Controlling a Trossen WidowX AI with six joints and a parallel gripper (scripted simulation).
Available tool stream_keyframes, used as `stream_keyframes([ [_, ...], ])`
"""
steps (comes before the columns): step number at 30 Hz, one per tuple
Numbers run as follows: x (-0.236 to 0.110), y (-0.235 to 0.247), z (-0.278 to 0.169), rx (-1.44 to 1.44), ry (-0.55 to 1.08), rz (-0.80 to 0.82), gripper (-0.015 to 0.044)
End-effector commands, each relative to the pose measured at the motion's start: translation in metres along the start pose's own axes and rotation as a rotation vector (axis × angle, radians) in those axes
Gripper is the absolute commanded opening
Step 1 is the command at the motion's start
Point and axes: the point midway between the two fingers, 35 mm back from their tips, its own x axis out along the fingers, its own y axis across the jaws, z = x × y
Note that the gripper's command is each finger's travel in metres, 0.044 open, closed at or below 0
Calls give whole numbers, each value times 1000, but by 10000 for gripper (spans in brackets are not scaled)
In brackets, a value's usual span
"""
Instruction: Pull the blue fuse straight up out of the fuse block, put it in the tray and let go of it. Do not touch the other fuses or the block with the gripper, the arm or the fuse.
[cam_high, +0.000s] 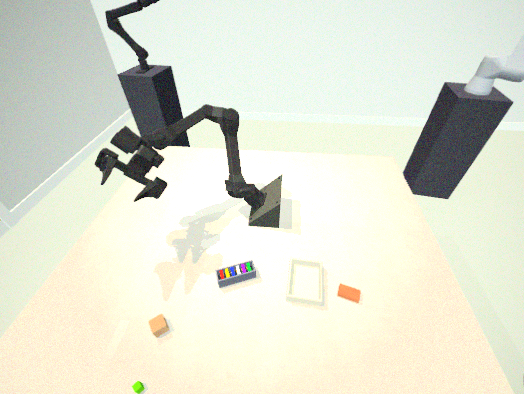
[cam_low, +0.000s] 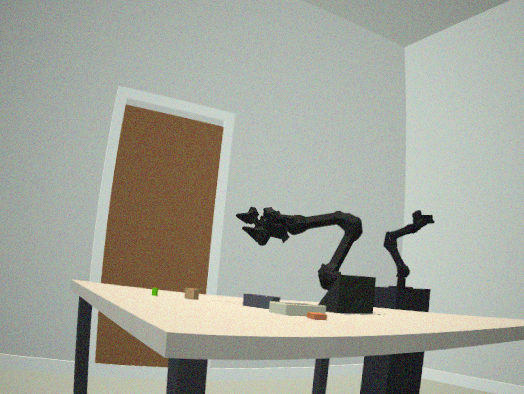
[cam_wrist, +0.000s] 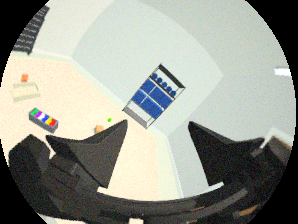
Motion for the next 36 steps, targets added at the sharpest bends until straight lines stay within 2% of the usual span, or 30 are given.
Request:
stream_keyframes([
  [1,1,1,-1,8,1,3,374],
  [5,24,23,-14,191,33,93,269],
  [10,74,92,-26,548,160,343,138],
  [13,93,140,-28,716,307,510,61],
  [18,106,221,-19,859,625,767,61],
  [22,100,278,-9,819,935,908,61],
  [25,91,311,-1,684,1171,943,61],
  [28,83,332,8,482,1351,902,61],
  [31,79,342,16,298,1435,822,61],
  [36,79,343,17,285,1439,815,61],
])
